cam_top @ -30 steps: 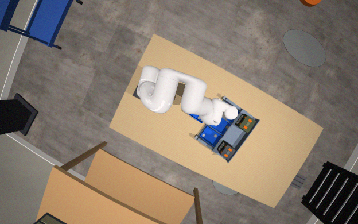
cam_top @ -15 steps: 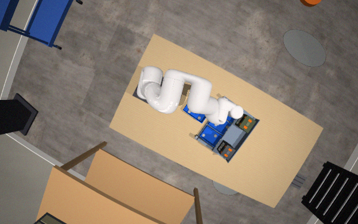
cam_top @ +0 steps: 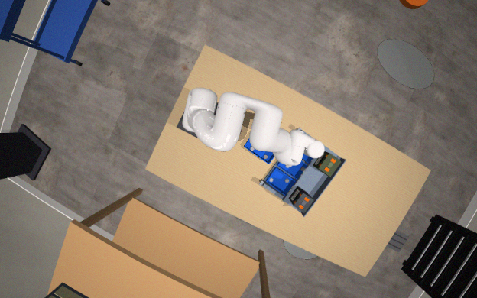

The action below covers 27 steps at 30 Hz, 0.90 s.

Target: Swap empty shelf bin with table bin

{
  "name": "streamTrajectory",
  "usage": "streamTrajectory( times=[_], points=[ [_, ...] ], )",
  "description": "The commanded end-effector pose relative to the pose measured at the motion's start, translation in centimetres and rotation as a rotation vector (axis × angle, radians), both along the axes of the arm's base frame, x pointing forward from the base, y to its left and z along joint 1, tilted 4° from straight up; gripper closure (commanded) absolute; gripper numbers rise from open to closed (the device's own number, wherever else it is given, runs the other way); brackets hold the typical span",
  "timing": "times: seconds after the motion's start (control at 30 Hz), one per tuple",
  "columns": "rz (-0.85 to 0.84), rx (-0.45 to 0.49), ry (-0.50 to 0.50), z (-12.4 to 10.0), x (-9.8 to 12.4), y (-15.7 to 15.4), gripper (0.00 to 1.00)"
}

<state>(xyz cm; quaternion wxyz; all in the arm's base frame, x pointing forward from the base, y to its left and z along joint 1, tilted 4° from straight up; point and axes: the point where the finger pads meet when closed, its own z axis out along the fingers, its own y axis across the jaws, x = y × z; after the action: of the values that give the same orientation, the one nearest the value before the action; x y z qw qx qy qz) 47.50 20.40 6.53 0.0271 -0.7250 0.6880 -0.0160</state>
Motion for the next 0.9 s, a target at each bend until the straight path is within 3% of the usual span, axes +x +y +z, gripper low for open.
streamTrajectory(
  times=[0.0,0.87],
  points=[
    [0.0,0.002,-0.004,0.19,0.14,0.06,0.05],
    [0.001,0.002,-0.003,-0.55,0.21,0.07,0.05]
  ],
)
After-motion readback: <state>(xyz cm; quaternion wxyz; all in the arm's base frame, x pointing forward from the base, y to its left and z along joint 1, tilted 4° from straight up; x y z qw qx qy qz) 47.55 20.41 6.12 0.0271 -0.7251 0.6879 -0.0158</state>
